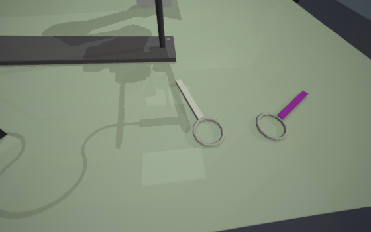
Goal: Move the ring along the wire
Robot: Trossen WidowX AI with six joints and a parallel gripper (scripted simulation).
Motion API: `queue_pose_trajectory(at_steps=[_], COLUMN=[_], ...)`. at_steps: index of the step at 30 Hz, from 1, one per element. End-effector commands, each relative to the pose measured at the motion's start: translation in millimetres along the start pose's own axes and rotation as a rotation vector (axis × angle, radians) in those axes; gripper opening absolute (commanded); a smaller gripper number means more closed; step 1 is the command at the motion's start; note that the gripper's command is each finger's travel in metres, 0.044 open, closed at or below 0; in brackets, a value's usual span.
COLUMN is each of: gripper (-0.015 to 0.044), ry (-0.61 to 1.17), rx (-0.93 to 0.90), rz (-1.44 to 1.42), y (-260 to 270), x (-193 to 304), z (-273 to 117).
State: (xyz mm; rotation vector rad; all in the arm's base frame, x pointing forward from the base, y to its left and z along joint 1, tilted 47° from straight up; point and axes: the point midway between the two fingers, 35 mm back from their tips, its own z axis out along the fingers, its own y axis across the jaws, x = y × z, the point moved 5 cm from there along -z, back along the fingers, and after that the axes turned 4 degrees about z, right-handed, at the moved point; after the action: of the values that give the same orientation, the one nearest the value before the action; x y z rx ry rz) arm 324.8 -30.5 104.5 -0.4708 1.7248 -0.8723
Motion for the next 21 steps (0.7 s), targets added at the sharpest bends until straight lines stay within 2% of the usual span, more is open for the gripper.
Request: queue_pose_trajectory(at_steps=[1, 21], gripper=[-0.015, -0.015], ry=[0.003, 0.007], rx=[-0.012, -0.025], rz=[0.033, 0.061], y=[8.5, 31.4], x=[-0.2, -0.1], z=[-1.8, -5.4])
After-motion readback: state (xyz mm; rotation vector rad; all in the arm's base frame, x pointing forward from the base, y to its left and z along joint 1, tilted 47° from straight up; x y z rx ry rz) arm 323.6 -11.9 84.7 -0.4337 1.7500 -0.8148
